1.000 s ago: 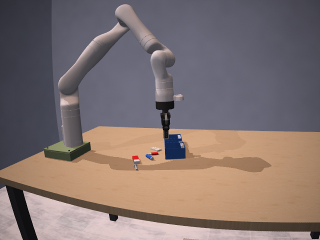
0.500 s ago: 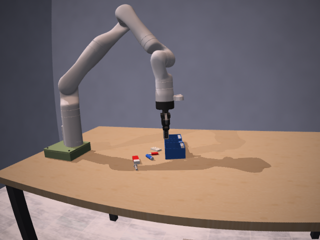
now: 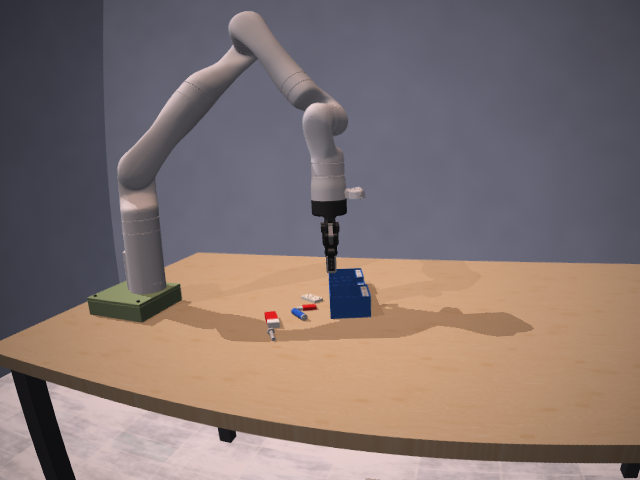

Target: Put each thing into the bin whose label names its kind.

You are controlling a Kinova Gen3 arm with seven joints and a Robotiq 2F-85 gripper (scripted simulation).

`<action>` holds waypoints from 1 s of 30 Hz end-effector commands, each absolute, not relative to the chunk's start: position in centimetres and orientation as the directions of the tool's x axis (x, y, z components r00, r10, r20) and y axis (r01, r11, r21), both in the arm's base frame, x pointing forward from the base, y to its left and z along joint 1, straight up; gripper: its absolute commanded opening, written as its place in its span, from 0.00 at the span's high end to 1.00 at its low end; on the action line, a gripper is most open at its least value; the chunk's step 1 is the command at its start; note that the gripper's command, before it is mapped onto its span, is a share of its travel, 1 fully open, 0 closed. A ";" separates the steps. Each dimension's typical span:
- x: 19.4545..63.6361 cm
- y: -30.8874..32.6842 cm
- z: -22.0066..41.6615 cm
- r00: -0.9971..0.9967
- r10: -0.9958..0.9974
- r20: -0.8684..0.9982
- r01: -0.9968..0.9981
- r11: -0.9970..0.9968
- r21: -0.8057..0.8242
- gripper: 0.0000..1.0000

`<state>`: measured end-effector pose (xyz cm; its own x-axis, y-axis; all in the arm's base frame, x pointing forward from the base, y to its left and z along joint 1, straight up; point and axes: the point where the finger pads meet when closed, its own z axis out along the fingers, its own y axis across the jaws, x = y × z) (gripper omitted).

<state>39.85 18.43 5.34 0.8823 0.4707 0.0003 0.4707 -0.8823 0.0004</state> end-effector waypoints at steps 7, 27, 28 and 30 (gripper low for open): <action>38.1 22.0 5.4 0.872 0.490 0.002 0.490 -0.872 -0.001 0.91; 38.1 22.0 5.4 0.872 0.490 0.002 0.490 -0.872 -0.001 0.91; 38.1 22.0 5.4 0.872 0.490 0.002 0.490 -0.872 -0.001 0.91; 38.1 22.0 5.4 0.872 0.490 0.002 0.490 -0.872 -0.001 0.91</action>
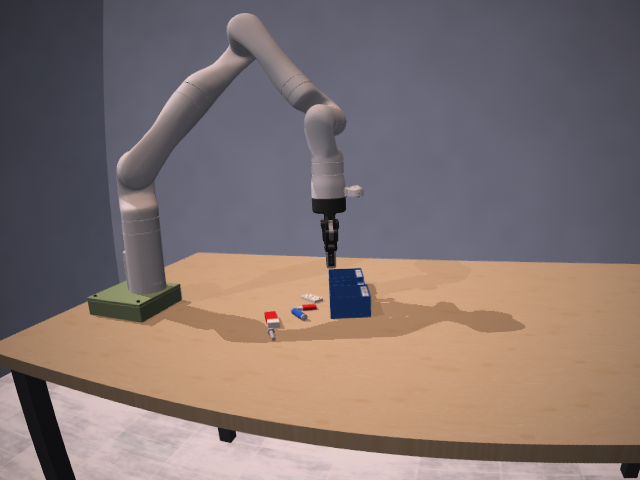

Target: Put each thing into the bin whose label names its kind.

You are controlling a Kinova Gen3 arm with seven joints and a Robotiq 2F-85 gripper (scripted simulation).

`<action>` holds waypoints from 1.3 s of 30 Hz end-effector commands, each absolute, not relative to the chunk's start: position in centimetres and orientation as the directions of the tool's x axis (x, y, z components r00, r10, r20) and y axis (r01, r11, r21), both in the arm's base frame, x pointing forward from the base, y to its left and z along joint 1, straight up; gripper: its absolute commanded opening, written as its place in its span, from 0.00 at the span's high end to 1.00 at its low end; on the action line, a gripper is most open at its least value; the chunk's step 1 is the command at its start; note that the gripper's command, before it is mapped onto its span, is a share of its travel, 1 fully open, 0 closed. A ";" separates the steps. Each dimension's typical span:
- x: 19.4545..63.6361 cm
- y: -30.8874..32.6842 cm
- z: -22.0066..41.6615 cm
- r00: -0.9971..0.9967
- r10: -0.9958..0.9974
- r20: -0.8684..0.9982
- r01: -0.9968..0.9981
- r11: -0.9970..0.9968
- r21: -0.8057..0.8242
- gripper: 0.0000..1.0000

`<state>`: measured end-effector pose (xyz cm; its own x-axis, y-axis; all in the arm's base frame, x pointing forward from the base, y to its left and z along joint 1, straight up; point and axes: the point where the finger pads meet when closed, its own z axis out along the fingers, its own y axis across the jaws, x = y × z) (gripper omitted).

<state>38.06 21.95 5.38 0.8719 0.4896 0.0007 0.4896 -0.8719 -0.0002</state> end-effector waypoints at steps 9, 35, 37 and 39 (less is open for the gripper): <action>38.1 22.0 5.4 0.872 0.490 0.002 0.490 -0.872 -0.001 0.91; 37.0 24.2 5.5 0.872 0.490 0.002 0.490 -0.872 -0.001 0.91; 36.5 25.1 5.4 0.872 0.490 0.002 0.490 -0.872 -0.001 0.91; 36.1 26.0 5.5 0.872 0.490 0.002 0.490 -0.872 -0.001 0.91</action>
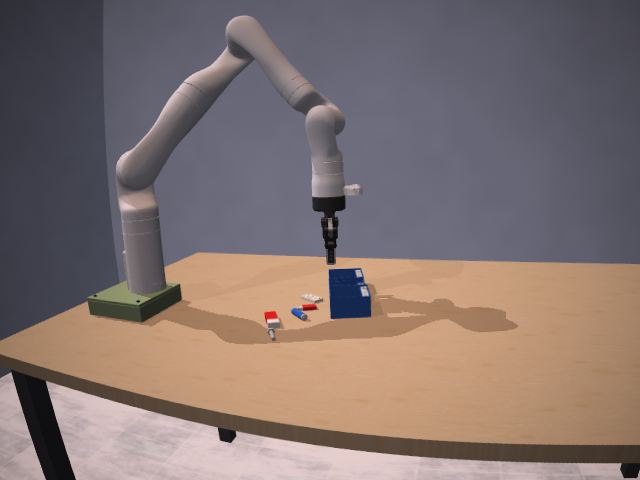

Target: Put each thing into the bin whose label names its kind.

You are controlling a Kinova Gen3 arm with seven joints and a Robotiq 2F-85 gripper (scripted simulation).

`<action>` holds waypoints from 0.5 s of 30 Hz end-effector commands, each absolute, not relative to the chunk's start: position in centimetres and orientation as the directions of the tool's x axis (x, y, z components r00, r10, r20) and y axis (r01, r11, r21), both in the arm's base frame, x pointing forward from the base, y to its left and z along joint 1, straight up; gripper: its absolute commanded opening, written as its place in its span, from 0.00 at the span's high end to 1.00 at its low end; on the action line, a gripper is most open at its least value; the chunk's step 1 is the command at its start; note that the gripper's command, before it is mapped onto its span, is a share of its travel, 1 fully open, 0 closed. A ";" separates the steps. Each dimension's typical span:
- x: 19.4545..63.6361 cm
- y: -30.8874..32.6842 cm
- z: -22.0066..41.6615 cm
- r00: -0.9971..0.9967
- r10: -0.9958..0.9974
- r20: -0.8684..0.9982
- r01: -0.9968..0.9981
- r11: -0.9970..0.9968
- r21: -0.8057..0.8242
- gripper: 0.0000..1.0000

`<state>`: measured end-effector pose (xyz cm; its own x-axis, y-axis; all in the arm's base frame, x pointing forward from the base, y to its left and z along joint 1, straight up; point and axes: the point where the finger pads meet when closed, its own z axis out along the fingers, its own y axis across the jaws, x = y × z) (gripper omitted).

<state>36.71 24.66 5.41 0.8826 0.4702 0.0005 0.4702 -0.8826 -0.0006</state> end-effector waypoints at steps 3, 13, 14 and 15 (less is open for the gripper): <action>35.4 27.3 5.5 0.872 0.490 0.002 0.490 -0.872 -0.001 0.91; 34.3 29.4 5.5 0.872 0.490 0.002 0.490 -0.872 -0.001 0.91; 34.3 29.4 5.5 0.872 0.490 0.002 0.490 -0.872 -0.001 0.91; 34.3 29.5 5.5 0.872 0.490 0.002 0.490 -0.872 -0.001 0.91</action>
